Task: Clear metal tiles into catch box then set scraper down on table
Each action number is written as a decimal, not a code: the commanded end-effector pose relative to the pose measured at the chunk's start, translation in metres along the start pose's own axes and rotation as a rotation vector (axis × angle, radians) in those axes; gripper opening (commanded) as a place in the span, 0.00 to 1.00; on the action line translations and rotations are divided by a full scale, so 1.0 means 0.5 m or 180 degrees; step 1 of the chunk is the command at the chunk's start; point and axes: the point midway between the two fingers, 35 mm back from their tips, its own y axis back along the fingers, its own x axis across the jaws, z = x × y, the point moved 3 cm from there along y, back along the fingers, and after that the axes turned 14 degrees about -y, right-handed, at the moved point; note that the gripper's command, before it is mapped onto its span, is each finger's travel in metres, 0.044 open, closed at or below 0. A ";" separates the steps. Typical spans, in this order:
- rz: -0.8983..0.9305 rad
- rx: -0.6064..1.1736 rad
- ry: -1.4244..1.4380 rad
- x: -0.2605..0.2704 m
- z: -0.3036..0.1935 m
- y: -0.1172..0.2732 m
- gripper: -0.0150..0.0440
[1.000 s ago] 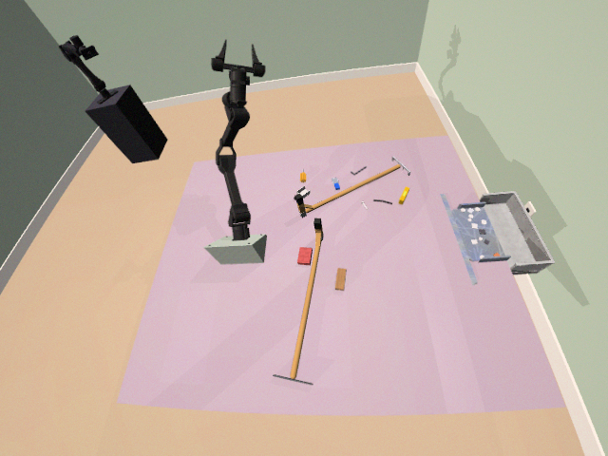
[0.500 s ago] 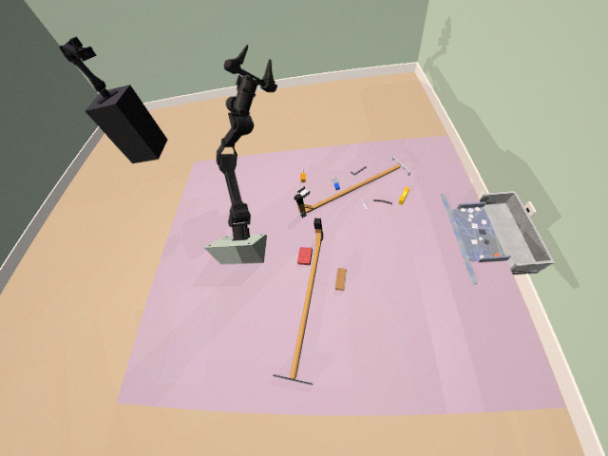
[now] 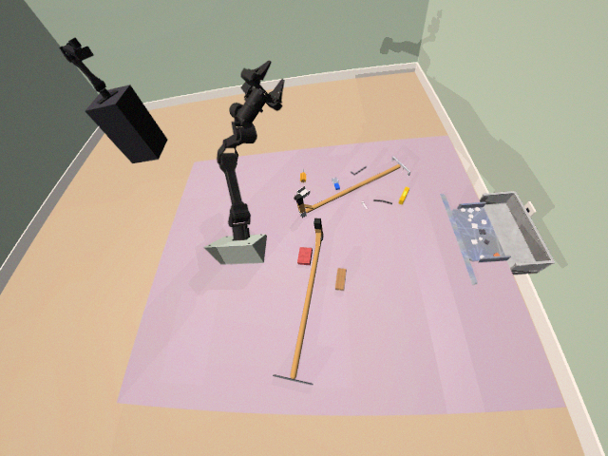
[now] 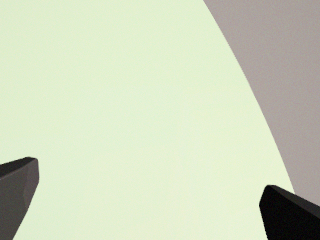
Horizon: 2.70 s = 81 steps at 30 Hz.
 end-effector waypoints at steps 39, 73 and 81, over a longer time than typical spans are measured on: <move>0.0465 0.2447 -0.3779 0.106 -0.328 0.258 1.00; 0.0400 0.2808 -0.4266 0.124 -0.353 0.294 1.00; 0.0400 0.2808 -0.4266 0.124 -0.353 0.294 1.00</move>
